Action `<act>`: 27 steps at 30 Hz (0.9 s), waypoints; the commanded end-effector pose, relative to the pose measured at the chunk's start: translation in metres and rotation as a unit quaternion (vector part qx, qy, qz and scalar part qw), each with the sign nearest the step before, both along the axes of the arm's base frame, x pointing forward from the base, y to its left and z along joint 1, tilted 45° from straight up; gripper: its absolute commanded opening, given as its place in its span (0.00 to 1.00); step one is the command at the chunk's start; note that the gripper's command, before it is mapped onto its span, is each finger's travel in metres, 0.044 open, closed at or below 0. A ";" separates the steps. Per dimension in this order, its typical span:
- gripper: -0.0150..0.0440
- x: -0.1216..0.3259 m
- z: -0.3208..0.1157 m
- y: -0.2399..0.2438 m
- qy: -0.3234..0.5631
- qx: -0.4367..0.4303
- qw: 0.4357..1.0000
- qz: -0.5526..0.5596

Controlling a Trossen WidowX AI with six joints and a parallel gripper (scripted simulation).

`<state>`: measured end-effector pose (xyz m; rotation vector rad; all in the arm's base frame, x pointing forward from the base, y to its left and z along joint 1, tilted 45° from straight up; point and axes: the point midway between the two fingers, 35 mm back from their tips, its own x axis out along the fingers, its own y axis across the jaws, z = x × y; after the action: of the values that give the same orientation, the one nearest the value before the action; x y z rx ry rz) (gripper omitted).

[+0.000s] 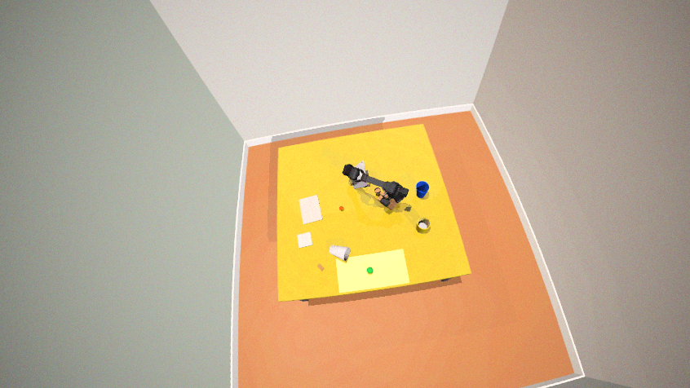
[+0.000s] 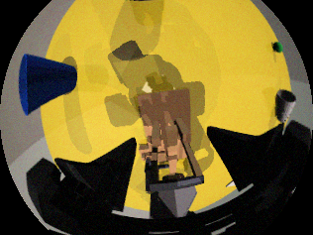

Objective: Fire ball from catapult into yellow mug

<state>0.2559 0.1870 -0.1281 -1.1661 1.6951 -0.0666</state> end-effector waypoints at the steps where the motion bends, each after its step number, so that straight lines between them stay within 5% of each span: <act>1: 1.00 -0.003 0.043 0.044 -0.010 0.012 1.000 0.006; 27: 1.00 -0.002 0.007 0.008 -0.013 0.015 1.000 0.013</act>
<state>0.2531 0.1948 -0.1194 -1.1553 1.6680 -0.0509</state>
